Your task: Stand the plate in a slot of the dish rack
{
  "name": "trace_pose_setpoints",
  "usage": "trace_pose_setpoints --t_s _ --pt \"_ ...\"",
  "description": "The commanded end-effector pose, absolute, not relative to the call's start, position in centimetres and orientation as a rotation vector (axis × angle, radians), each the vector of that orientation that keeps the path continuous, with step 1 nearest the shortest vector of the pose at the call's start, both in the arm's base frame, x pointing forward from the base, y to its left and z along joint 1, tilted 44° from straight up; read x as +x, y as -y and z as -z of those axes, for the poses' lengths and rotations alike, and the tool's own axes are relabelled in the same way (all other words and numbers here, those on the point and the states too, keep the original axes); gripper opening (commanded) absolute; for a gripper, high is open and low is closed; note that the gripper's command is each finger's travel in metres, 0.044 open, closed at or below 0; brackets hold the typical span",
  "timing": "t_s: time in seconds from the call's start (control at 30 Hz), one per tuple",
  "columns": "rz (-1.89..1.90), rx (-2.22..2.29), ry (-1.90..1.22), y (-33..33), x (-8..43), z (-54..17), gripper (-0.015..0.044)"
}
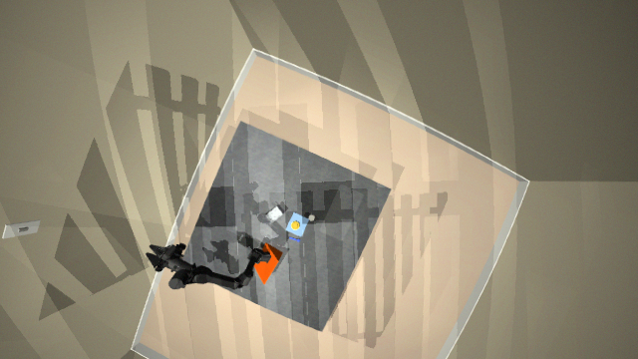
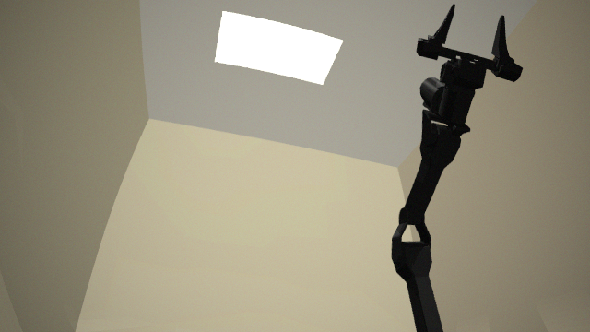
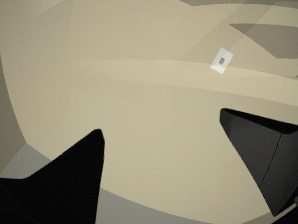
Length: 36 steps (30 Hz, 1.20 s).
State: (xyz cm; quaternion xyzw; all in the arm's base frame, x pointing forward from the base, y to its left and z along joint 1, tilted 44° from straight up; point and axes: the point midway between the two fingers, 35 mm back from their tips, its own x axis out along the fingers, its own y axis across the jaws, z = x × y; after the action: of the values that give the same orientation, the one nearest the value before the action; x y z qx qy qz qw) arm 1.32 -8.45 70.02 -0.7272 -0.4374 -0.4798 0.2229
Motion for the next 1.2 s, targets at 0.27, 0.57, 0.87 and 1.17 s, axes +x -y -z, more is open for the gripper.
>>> trace_pose_setpoints --t_s 0.27,0.57,0.87,1.17 --pt "1.456 -2.250 1.196 3.6 0.9 -69.8 0.0400" --pt "1.605 -2.545 1.176 -2.2 1.7 -69.0 0.0400" --pt "1.744 -2.842 1.163 -7.7 3.7 -67.5 0.0400" --pt "1.764 -3.162 1.177 -12.8 7.6 -64.6 0.0400"
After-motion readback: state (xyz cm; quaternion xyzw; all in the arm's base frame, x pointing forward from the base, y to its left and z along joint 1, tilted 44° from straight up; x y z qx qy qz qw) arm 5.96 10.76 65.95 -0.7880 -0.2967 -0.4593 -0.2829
